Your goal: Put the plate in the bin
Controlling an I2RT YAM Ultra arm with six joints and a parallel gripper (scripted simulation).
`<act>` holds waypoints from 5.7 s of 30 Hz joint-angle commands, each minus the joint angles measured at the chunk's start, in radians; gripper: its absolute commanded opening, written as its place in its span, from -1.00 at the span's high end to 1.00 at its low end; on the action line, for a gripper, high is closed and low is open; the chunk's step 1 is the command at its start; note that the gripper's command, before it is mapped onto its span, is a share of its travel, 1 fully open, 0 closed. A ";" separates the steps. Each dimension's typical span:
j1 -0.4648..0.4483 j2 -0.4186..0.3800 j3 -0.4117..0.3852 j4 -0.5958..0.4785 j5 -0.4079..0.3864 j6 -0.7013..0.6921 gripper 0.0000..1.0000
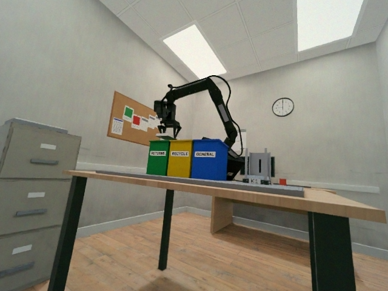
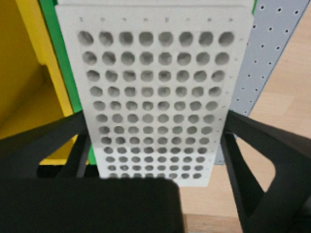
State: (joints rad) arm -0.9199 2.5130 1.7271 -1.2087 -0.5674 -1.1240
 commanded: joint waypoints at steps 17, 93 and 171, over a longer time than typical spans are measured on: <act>0.009 -0.020 -0.075 0.109 -0.025 0.044 1.00; 0.041 -0.033 -0.137 0.182 -0.037 0.079 1.00; 0.058 0.014 -0.138 0.228 -0.044 0.099 1.00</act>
State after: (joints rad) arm -0.8371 2.5282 1.5517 -0.9726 -0.5991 -1.0264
